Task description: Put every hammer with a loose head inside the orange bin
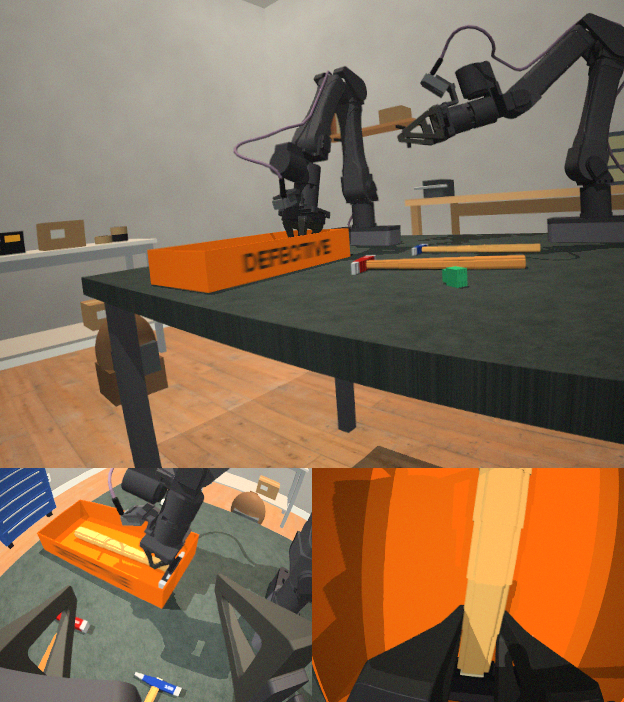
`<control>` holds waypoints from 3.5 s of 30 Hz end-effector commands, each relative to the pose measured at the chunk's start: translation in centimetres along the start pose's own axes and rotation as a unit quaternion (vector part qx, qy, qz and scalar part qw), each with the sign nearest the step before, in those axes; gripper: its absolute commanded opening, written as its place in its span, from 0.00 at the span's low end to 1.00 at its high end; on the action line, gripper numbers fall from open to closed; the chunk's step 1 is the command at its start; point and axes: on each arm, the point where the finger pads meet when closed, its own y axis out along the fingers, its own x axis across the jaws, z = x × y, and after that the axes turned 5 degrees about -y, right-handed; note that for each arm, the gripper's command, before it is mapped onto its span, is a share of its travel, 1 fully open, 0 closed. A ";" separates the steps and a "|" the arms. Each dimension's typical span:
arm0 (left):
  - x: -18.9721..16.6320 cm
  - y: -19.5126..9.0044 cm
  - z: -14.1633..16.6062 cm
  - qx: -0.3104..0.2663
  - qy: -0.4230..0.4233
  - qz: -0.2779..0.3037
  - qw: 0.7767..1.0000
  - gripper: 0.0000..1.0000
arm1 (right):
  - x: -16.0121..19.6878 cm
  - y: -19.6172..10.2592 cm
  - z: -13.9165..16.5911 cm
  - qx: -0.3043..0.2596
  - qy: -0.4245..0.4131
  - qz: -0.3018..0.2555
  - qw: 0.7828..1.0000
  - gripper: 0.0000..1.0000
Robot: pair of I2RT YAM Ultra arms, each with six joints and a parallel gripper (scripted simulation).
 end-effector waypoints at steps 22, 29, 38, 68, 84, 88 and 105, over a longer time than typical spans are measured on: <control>-0.1 0.2 -0.7 -0.011 -0.001 -0.002 1.000 1.00 | -0.1 0.5 -0.7 -0.025 0.002 -0.001 1.000 0.57; -0.1 0.2 -0.7 -0.011 -0.001 -0.002 1.000 1.00 | -0.3 -1.0 -2.6 -0.051 0.002 0.001 0.999 0.59; -0.1 0.2 -0.7 -0.011 -0.001 -0.002 1.000 1.00 | -0.3 -2.2 -2.4 -0.049 0.003 0.001 0.999 0.59; 1.9 1.7 1.5 0.060 -0.006 -0.035 0.998 1.00 | -0.4 -7.4 1.7 -0.032 0.020 0.023 0.999 1.00; 14.2 10.2 6.7 0.255 -0.056 -0.163 0.951 1.00 | -0.5 -11.3 4.2 -0.107 0.036 0.048 0.993 1.00; 15.5 10.8 7.3 0.269 -0.063 -0.174 0.945 1.00 | -0.5 -11.5 4.2 -0.112 0.035 0.047 0.992 1.00; 18.2 12.4 7.6 0.277 -0.075 -0.190 0.939 1.00 | -0.4 -11.7 3.9 -0.120 0.034 0.045 0.991 1.00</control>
